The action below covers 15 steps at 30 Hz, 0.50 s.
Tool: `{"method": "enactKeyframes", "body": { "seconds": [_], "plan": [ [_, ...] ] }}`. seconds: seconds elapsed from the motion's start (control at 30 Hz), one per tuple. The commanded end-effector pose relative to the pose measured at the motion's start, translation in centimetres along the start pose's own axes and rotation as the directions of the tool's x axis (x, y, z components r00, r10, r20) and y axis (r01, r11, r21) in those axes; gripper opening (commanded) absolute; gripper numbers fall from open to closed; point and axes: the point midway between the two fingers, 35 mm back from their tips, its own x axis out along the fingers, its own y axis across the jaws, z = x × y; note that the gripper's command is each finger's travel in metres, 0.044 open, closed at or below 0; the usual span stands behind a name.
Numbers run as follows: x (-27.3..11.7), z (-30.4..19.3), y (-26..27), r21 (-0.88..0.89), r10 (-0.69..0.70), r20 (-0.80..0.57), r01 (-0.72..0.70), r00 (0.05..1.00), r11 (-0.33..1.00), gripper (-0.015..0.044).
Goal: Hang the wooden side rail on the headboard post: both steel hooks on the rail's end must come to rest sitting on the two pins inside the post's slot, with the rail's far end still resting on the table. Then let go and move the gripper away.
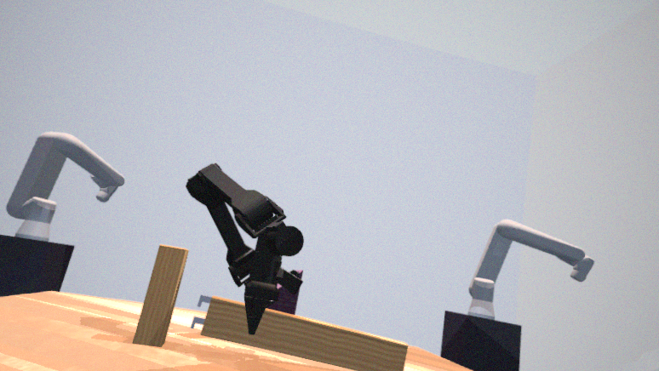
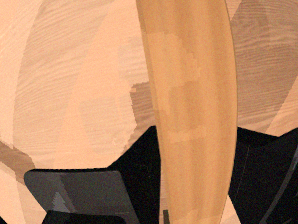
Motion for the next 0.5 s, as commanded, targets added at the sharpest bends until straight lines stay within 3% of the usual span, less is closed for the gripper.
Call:
{"method": "enactKeyframes", "body": {
  "seconds": [0.0,0.47],
  "plan": [
    [-0.74,-0.24,-0.50,0.007,-0.022,0.004,0.022,1.000,1.000,0.0000],
    [-0.78,-0.39,-0.40,0.007,-0.022,0.004,0.022,1.000,1.000,0.0000]
  ]
}}
